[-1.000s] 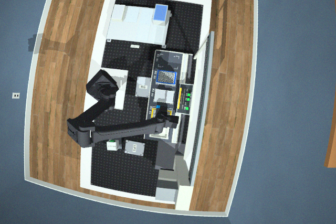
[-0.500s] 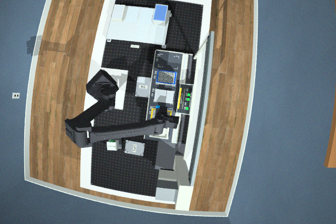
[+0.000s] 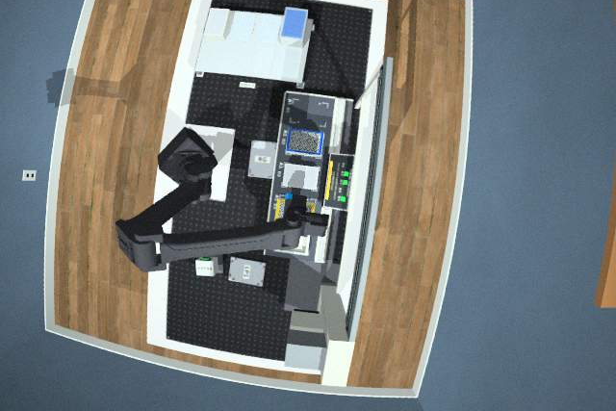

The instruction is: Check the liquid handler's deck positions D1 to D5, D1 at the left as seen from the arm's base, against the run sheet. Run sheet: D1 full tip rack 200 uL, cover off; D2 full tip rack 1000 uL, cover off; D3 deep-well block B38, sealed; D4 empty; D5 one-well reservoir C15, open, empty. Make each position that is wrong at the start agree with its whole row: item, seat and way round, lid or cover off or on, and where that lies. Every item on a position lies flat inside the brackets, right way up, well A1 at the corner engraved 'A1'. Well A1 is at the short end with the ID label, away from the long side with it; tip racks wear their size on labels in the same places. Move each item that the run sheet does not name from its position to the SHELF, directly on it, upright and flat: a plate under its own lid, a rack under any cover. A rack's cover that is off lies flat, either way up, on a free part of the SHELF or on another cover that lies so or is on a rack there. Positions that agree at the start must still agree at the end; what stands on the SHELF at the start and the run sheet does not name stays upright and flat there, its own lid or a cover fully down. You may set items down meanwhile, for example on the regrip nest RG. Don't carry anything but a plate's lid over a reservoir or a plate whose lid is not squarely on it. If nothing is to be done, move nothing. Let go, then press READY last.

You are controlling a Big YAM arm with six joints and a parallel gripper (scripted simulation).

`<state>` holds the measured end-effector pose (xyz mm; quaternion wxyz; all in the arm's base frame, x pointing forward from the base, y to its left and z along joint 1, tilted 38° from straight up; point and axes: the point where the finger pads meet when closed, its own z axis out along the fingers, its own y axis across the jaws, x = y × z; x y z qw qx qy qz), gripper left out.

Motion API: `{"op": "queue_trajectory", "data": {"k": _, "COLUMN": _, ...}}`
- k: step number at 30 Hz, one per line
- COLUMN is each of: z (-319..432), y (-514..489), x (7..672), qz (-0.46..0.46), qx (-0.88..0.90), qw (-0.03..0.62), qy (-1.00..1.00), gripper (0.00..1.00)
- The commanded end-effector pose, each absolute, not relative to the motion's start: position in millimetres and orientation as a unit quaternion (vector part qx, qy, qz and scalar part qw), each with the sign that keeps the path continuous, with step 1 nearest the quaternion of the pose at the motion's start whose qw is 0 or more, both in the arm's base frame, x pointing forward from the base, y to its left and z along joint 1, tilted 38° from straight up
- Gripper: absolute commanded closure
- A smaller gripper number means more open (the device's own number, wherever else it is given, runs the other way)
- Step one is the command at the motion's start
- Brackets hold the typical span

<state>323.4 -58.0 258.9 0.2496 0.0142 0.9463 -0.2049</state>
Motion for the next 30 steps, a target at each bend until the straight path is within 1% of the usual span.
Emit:
{"op": "queue_trajectory", "data": {"k": 1, "z": 299.6, "y": -48.6, "x": 327.2, "qz": -0.199, "qx": 0.020, "qw": 0.287, "qy": 0.937, "gripper": 1.00}}
{"op": "queue_trajectory", "data": {"k": 4, "z": 295.1, "y": -47.7, "x": 329.5, "qz": -0.200, "qx": 0.018, "qw": 0.278, "qy": 0.939, "gripper": 1.00}}
{"op": "queue_trajectory", "data": {"k": 7, "z": 304.9, "y": -46.0, "x": 323.6, "qz": -0.199, "qx": 0.020, "qw": 0.287, "qy": 0.937, "gripper": 1.00}}
{"op": "queue_trajectory", "data": {"k": 30, "z": 331.5, "y": -32.6, "x": 305.3, "qz": -0.197, "qx": 0.020, "qw": 0.286, "qy": 0.938, "gripper": 1.00}}
